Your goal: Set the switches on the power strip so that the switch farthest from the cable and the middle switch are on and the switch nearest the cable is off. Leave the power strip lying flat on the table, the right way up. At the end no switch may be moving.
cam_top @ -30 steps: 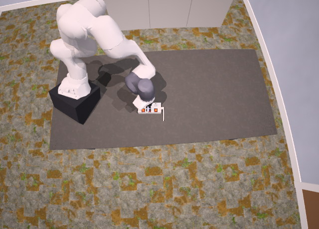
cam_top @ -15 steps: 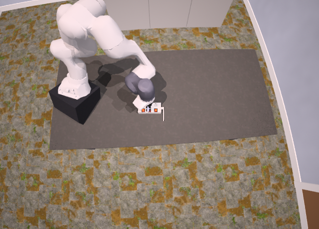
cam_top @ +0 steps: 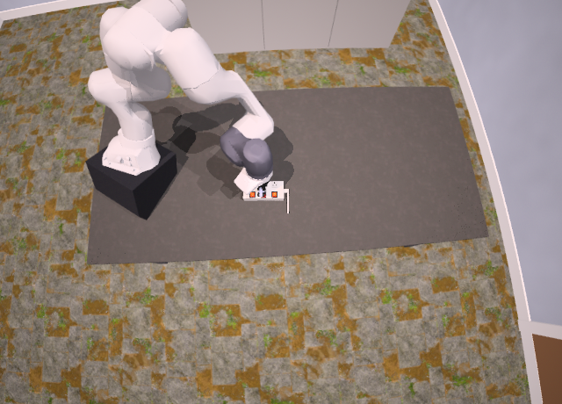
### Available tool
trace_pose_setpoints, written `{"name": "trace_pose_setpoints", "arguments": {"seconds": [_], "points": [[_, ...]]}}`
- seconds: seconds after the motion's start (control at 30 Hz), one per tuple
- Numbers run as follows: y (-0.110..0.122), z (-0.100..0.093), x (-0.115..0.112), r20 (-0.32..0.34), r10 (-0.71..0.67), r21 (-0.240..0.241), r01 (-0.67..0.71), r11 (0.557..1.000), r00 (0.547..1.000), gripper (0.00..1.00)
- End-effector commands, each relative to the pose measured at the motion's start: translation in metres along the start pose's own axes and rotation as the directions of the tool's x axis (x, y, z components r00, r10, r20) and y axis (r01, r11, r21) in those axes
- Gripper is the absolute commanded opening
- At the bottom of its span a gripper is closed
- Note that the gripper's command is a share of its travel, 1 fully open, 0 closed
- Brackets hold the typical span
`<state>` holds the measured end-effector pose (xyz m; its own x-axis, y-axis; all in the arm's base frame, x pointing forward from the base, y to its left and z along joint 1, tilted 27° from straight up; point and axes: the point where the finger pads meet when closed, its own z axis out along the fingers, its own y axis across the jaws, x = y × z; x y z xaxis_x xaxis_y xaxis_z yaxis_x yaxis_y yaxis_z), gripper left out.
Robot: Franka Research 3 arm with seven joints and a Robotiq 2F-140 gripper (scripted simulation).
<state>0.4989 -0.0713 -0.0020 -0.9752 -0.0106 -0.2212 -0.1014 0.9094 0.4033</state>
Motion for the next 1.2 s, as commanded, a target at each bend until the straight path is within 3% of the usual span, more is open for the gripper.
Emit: {"name": "trace_pose_setpoints", "arguments": {"seconds": [0.0, 1.17], "points": [[-0.0013, 0.0016, -0.0005, 0.003, 0.004, 0.003, -0.004, 1.0, 1.0, 0.0], [-0.0013, 0.0048, -0.0005, 0.003, 0.004, 0.003, -0.004, 1.0, 1.0, 0.0]]}}
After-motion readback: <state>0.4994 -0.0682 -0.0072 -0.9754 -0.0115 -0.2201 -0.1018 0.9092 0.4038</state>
